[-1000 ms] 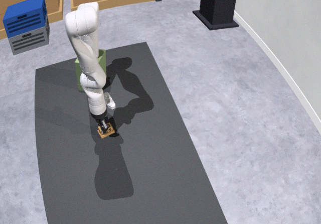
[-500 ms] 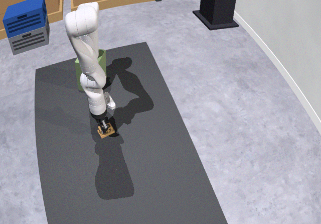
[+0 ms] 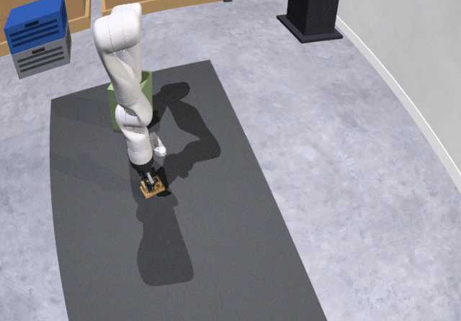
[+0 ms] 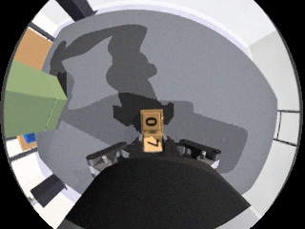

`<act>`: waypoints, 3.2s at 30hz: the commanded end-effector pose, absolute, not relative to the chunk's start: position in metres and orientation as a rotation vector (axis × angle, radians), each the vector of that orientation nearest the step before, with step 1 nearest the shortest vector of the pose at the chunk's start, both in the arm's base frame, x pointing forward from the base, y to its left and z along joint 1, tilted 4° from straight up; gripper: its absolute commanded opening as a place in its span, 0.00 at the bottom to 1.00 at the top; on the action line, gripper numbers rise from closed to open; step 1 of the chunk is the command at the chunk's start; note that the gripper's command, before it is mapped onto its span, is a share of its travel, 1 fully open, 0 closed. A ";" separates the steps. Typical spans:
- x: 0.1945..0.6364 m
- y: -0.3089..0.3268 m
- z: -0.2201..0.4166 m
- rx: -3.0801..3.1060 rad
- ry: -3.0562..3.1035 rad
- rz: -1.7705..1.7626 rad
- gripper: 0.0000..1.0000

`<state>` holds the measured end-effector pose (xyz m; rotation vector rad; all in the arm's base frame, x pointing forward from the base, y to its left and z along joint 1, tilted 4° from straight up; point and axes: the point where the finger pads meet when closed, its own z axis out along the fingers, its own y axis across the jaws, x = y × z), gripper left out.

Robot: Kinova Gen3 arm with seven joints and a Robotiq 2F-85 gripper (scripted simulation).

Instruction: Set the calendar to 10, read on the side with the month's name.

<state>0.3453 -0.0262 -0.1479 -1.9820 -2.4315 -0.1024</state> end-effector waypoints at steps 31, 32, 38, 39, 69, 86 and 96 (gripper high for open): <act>0.347 -0.024 -0.155 -1.967 -2.448 -0.109 0.26; 0.347 -0.024 -0.155 -1.967 -2.448 -0.108 0.26; 0.347 -0.024 -0.157 -1.967 -2.448 -0.108 0.26; 0.347 -0.024 -0.157 -1.967 -2.448 -0.108 0.26; 0.347 -0.024 -0.158 -1.966 -2.448 -0.107 0.26; 0.347 -0.024 -0.158 -1.966 -2.448 -0.107 0.26; 0.347 -0.024 -0.158 -1.966 -2.448 -0.108 0.26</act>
